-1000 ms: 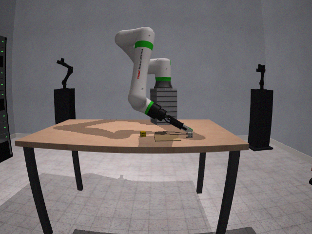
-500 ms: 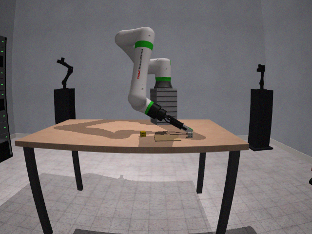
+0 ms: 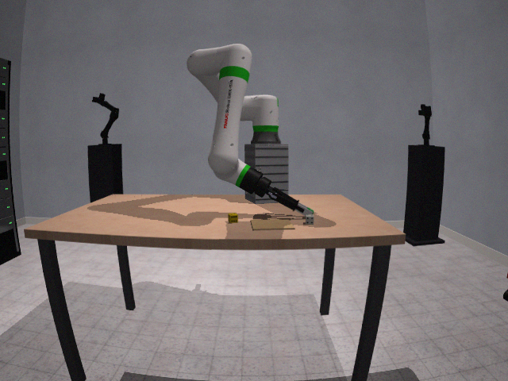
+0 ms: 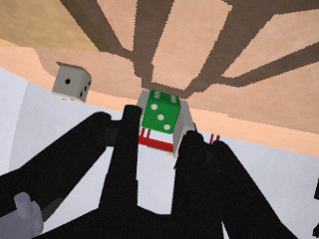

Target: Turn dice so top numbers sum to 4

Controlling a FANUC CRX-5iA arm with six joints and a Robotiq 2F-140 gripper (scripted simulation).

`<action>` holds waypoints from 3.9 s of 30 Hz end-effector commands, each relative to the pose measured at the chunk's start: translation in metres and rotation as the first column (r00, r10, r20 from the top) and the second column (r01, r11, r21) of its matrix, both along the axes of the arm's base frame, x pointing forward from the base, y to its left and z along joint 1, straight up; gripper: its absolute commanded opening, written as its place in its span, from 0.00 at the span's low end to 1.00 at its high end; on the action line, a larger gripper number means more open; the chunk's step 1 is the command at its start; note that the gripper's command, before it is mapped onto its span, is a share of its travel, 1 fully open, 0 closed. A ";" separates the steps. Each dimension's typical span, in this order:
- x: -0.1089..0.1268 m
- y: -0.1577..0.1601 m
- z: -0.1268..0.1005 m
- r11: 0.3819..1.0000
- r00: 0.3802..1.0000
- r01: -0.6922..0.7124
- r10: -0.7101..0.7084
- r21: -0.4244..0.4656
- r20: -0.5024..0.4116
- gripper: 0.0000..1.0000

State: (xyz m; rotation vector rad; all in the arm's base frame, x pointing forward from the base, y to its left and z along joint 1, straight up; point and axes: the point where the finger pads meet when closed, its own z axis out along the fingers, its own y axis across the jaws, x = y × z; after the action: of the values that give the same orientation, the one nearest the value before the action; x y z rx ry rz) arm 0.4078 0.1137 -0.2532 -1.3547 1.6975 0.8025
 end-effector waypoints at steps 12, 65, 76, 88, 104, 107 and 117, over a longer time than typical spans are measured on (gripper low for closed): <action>0.000 0.000 0.000 1.000 1.000 0.000 0.000 0.000 0.000 0.26; -0.001 -0.004 0.002 1.000 1.000 0.000 0.000 0.000 0.000 0.28; -0.007 -0.031 0.017 1.000 1.000 0.000 0.000 0.000 0.000 0.28; -0.010 -0.043 0.024 1.000 1.000 0.000 0.000 0.000 0.000 0.28; -0.010 -0.042 0.068 1.000 1.000 0.000 0.000 0.000 0.000 0.28; -0.010 -0.042 0.078 1.000 1.000 0.000 0.000 0.000 0.000 0.28; -0.010 -0.041 0.084 1.000 1.000 -0.001 0.001 -0.014 -0.004 0.28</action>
State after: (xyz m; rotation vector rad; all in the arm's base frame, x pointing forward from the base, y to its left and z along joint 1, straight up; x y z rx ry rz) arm 0.3977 0.0716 -0.1694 -1.3574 1.7003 0.8007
